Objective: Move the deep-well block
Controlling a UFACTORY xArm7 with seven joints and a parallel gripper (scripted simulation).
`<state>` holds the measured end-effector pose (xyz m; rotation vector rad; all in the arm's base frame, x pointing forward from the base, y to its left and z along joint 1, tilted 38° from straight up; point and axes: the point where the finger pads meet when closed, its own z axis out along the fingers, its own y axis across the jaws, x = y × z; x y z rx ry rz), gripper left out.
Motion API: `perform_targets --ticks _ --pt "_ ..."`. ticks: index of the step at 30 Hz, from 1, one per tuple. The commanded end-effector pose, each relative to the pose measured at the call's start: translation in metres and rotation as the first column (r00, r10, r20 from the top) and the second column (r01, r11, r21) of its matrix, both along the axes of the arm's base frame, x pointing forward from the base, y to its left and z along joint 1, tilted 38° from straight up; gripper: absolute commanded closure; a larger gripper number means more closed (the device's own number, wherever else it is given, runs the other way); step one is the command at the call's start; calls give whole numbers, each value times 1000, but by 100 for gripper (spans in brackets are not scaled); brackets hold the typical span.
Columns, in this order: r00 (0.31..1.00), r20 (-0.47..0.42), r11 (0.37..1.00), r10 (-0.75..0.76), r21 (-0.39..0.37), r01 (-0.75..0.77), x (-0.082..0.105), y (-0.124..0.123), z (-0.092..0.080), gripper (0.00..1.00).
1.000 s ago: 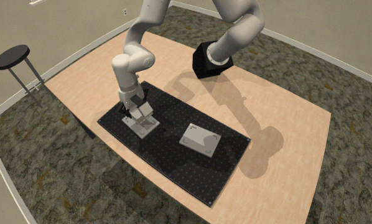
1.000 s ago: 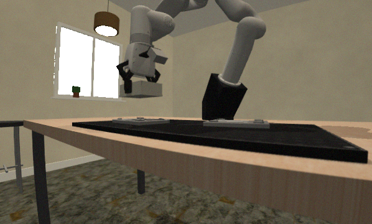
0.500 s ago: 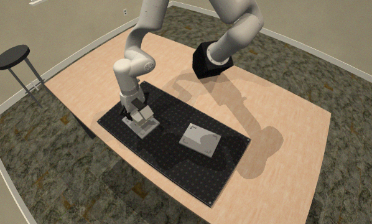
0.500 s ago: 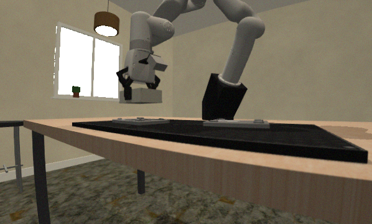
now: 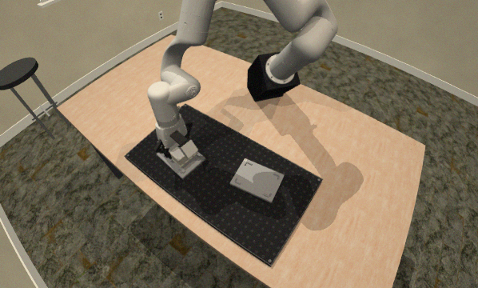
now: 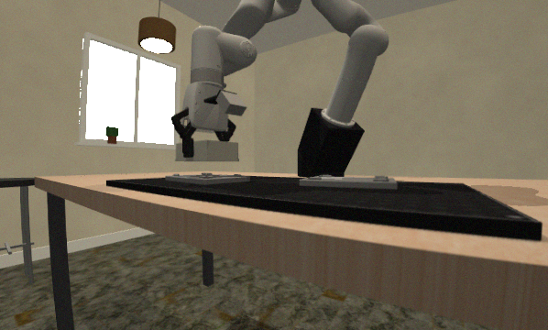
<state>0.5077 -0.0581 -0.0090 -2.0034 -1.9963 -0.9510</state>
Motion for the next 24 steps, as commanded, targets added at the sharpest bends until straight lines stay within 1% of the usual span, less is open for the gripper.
perform_targets --ticks 1,10,24 --pt "1000 2 1000 -2 -1 2 2 2 -3 100" --pt "1000 2 1000 -2 -1 2 7 10 -15 100" --pt "1000 2 1000 -2 -1 2 7 10 -15 100"
